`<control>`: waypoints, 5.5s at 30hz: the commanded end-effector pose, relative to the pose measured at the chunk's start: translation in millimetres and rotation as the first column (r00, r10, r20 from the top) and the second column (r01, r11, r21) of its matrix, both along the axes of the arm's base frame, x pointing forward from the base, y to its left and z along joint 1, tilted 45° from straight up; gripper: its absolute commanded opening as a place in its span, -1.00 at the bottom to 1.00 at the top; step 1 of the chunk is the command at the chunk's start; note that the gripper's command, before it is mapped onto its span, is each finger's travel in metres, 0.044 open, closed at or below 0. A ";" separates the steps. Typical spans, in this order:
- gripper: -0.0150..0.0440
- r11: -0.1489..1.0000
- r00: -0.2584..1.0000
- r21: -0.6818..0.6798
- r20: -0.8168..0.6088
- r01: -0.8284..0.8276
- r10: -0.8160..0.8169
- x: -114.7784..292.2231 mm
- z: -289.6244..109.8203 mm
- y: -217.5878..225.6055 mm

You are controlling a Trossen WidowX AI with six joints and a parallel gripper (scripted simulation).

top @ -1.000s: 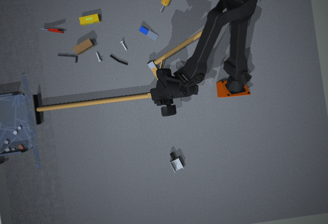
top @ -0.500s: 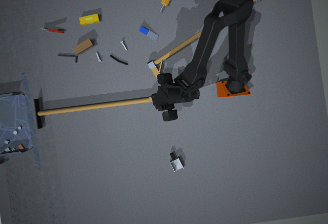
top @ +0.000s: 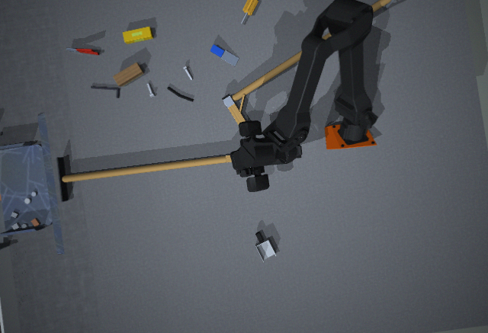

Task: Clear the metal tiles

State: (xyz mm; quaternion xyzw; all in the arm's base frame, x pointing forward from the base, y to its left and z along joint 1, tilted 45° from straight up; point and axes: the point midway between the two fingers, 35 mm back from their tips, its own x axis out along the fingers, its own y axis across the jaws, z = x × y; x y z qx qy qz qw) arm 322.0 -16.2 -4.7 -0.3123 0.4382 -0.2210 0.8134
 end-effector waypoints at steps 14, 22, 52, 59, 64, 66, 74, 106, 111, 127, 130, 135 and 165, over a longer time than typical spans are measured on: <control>-0.49 1.000 1.000 0.002 0.004 -0.012 0.012 -1.3 -14.6 19.6; -0.49 1.000 1.000 0.001 0.004 -0.014 0.014 -2.5 -20.0 25.1; -0.49 1.000 1.000 0.004 -0.005 -0.024 0.024 37.1 -26.4 28.4; -0.49 1.000 1.000 0.003 -0.007 -0.026 0.026 48.0 -25.7 25.6; -0.49 1.000 1.000 0.003 -0.008 -0.028 0.028 54.6 -23.7 22.1; -0.49 1.000 1.000 0.003 -0.008 -0.028 0.028 56.7 -22.4 20.4; -0.49 1.000 1.000 0.003 -0.008 -0.029 0.029 64.0 -22.4 19.7; -0.49 1.000 1.000 0.003 -0.005 -0.029 0.029 108.4 -26.8 19.9; -0.49 1.000 1.000 0.003 -0.005 -0.029 0.029 116.2 -26.6 19.6; -0.49 1.000 1.000 0.003 -0.004 -0.029 0.029 140.9 -26.0 17.8; -0.49 1.000 1.000 0.003 -0.003 -0.029 0.029 145.5 -25.9 17.3; -0.49 1.000 1.000 0.003 -0.003 -0.029 0.029 153.3 -25.7 16.3; -0.49 1.000 1.000 0.002 0.000 -0.029 0.029 198.3 -24.4 7.9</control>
